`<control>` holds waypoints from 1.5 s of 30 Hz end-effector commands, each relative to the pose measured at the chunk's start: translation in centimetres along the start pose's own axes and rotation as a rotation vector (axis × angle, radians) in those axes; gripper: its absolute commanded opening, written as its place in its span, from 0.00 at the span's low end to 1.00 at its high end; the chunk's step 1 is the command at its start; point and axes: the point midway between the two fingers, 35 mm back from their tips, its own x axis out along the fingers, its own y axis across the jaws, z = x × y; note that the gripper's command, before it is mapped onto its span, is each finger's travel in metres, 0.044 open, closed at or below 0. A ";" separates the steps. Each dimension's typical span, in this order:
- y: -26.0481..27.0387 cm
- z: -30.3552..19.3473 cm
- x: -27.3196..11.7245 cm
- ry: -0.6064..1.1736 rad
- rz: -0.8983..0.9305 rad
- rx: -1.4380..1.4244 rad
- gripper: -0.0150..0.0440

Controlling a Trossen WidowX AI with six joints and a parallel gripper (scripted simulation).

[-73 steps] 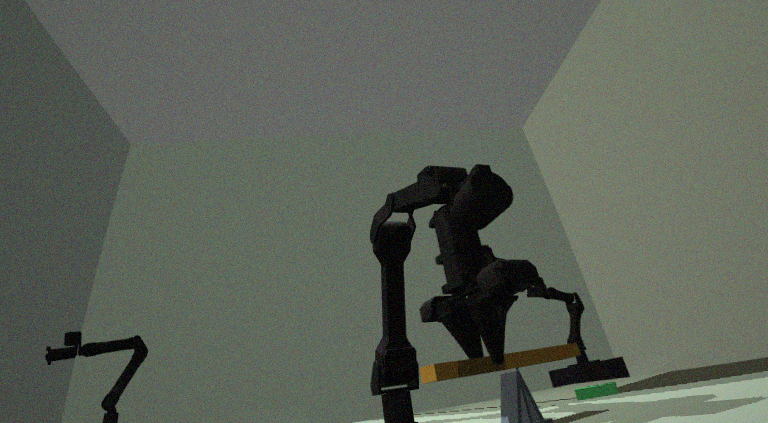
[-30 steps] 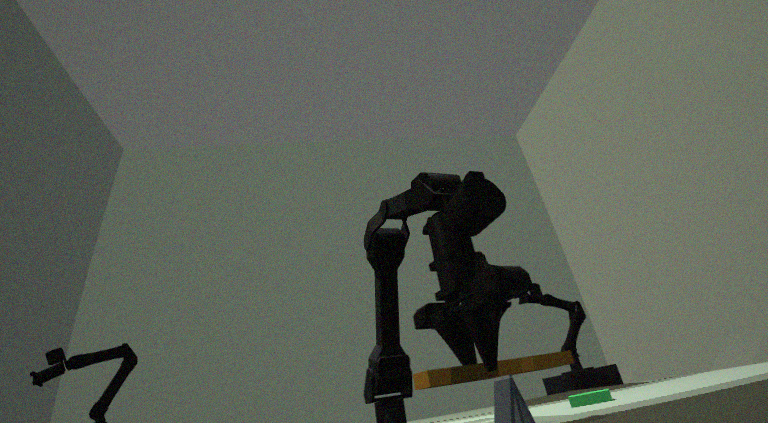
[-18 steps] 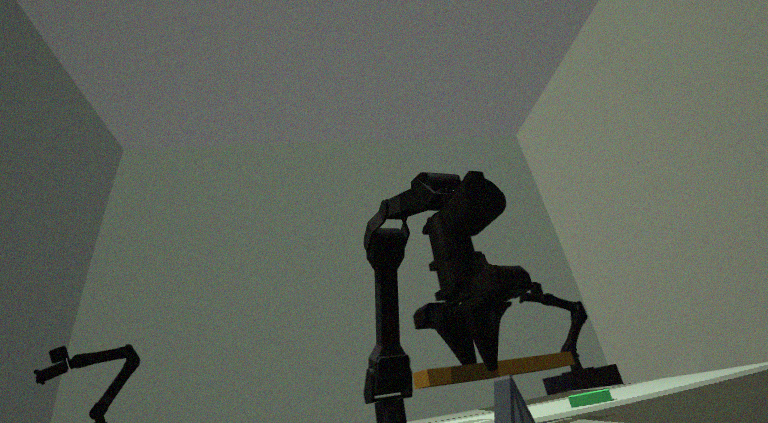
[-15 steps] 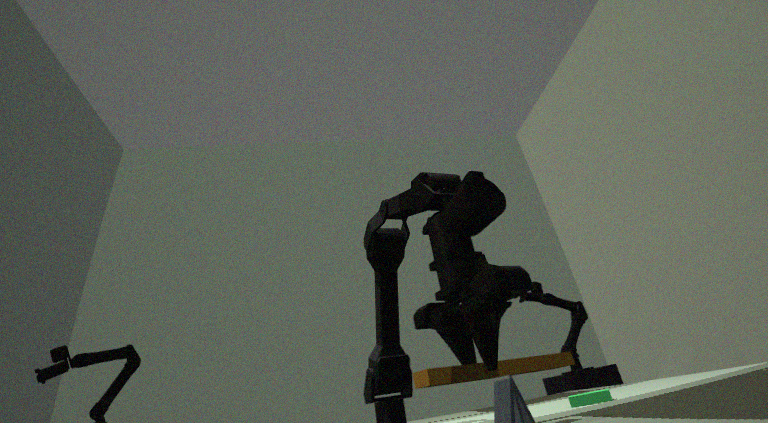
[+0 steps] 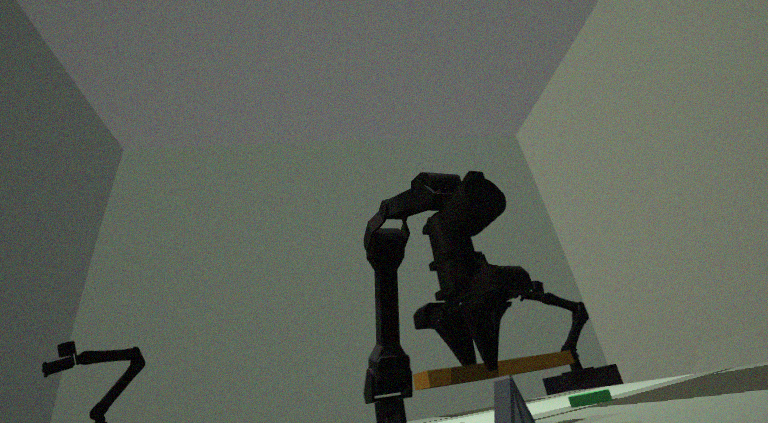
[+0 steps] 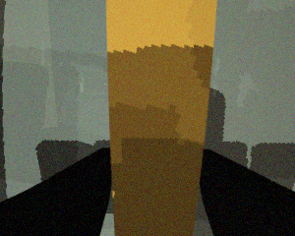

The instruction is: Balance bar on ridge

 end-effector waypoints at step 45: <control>0.1 0.0 -10.0 0.003 -0.032 0.000 1.00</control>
